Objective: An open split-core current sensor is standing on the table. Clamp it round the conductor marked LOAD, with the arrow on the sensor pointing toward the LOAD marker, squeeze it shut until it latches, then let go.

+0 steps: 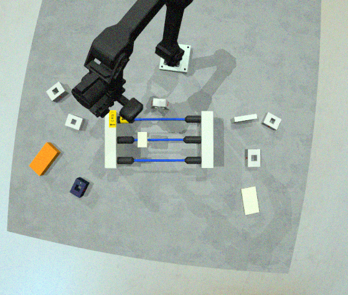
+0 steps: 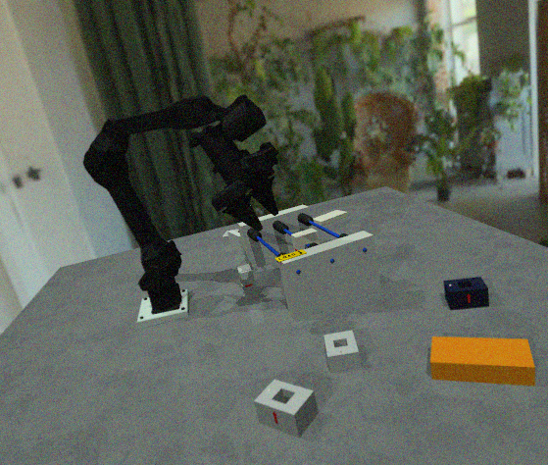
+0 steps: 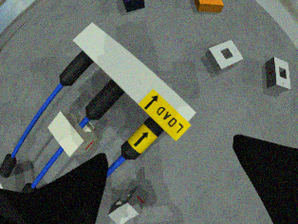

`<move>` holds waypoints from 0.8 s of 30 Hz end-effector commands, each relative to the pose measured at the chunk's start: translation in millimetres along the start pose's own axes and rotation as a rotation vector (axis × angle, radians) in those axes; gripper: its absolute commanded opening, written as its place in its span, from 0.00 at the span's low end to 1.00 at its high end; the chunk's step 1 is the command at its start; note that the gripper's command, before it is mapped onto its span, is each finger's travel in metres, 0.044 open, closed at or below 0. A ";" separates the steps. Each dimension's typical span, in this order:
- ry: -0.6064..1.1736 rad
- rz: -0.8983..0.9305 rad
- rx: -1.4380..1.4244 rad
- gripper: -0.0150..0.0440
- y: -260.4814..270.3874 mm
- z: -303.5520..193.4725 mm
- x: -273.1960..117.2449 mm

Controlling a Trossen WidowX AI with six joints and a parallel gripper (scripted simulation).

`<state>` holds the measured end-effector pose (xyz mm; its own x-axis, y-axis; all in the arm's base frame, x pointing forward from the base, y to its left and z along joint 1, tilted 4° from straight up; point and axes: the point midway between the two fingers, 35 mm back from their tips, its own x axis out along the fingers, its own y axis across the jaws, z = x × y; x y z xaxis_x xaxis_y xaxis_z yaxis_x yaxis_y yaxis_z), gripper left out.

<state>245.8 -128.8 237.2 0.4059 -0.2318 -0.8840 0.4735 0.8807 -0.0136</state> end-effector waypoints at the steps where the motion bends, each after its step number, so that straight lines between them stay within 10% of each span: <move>1: 0.058 0.019 -0.072 1.00 14.6 -16.4 7.8; 10: 0.386 0.120 -0.558 1.00 75.4 -130.1 32.6; 24: 0.392 0.121 -0.568 1.00 76.5 -136.1 44.3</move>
<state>193.6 -15.0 138.7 0.0712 -0.0415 -0.9966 -0.0758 0.9960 -0.0469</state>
